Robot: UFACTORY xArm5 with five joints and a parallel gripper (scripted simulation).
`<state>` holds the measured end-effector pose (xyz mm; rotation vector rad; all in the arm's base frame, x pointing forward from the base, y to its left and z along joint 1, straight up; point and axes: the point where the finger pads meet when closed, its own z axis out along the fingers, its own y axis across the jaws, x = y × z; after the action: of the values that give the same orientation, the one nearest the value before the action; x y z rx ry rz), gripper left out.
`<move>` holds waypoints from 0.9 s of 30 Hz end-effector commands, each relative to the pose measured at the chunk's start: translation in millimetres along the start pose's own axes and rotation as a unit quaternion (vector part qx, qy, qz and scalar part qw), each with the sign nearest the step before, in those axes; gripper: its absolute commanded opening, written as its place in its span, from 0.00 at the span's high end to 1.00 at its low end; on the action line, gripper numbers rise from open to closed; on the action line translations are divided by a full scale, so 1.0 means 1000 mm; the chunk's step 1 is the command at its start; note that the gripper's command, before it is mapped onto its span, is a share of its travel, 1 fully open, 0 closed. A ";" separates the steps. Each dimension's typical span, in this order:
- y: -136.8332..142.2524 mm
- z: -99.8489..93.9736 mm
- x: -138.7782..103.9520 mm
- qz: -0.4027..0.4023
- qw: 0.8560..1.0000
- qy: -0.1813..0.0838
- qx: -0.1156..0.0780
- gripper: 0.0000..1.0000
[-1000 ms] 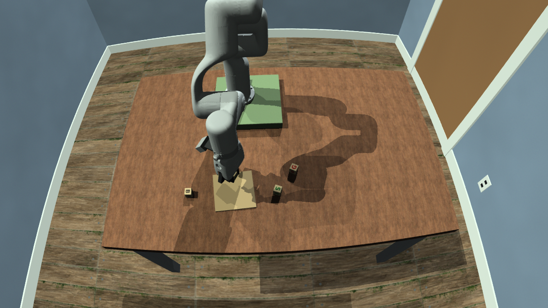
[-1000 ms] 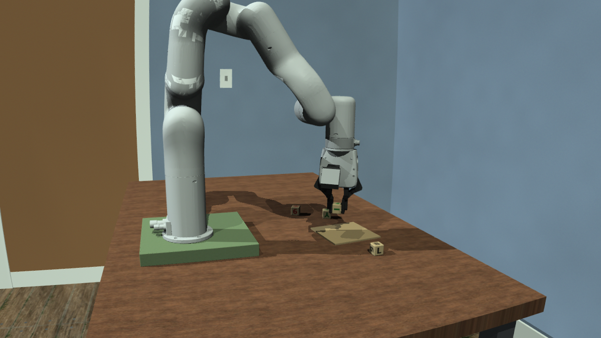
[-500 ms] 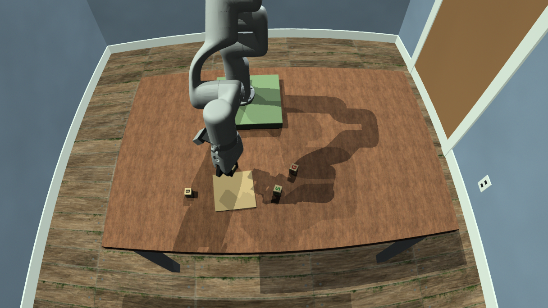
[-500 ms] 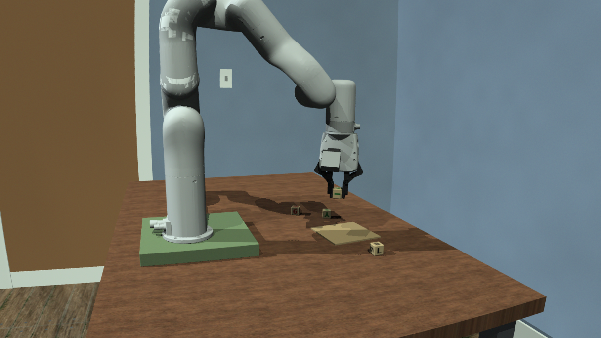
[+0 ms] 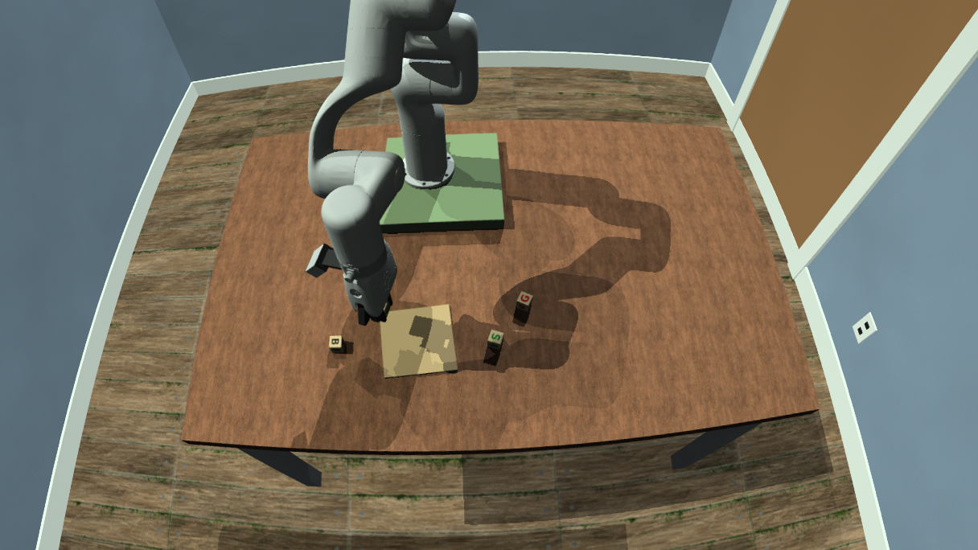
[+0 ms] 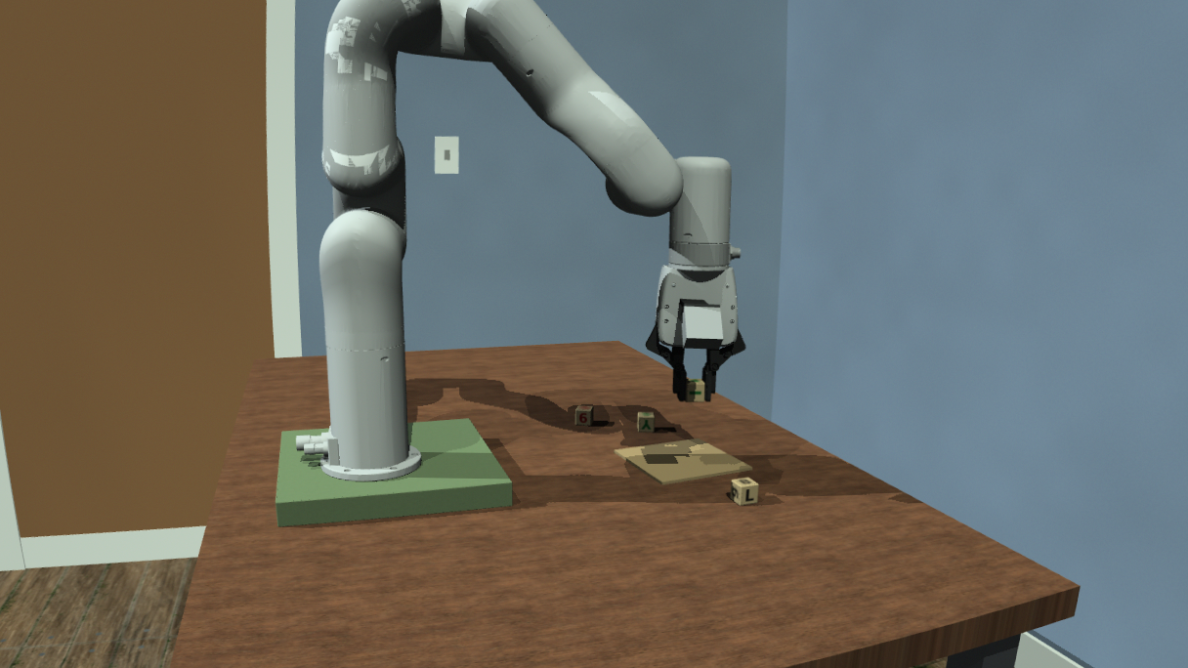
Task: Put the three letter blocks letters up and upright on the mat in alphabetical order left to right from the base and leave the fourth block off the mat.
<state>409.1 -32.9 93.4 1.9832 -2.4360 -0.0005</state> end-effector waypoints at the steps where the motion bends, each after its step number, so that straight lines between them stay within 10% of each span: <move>1: -0.013 0.000 0.021 -0.056 0.998 0.000 -0.001 0.79; 8: -0.027 0.001 0.064 -0.143 0.990 0.000 0.000 0.79; 27: -0.028 0.005 0.065 -0.146 0.989 0.000 0.000 0.79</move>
<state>422.0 -102.1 89.9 2.3165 -2.1189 -0.0062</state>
